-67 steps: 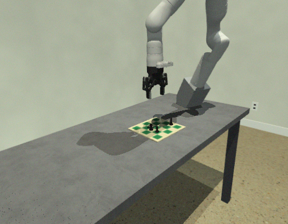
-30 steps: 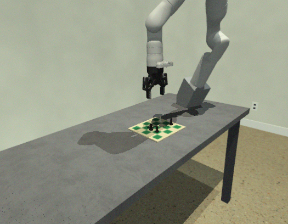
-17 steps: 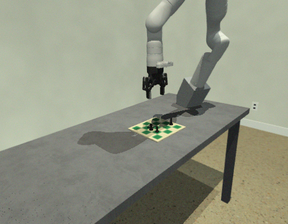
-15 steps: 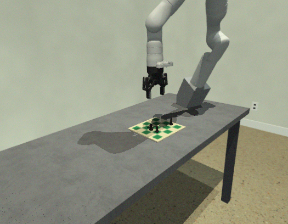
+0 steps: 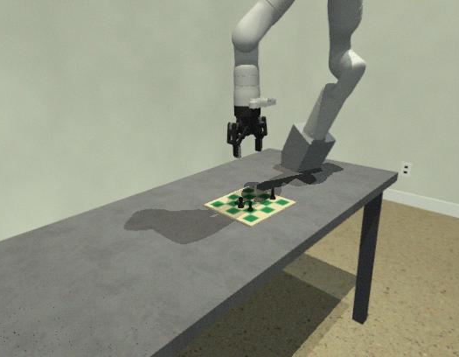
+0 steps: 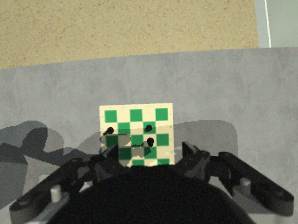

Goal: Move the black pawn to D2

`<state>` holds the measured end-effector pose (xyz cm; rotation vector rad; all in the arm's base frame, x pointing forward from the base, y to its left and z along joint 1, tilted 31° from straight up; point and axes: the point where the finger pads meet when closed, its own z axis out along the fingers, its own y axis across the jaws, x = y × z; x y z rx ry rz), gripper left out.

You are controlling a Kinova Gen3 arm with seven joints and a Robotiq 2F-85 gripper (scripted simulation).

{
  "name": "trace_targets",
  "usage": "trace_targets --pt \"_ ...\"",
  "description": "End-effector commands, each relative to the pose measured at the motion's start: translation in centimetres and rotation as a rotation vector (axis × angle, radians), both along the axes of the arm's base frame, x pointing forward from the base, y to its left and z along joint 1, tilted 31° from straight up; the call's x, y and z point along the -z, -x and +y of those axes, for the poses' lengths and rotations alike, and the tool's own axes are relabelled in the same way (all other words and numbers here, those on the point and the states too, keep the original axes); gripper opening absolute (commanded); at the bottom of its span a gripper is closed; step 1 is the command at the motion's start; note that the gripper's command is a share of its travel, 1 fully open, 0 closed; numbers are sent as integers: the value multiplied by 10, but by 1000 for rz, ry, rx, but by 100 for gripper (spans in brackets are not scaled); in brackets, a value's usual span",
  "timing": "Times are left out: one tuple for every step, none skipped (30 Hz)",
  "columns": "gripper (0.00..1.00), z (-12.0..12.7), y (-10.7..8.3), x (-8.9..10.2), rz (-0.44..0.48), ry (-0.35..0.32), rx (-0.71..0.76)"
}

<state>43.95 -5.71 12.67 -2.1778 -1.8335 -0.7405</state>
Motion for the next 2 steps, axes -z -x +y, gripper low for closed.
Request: trace_targets --pt "100 -2 2 -2 5 -2 5" --pt "100 -2 2 -2 5 -2 5"
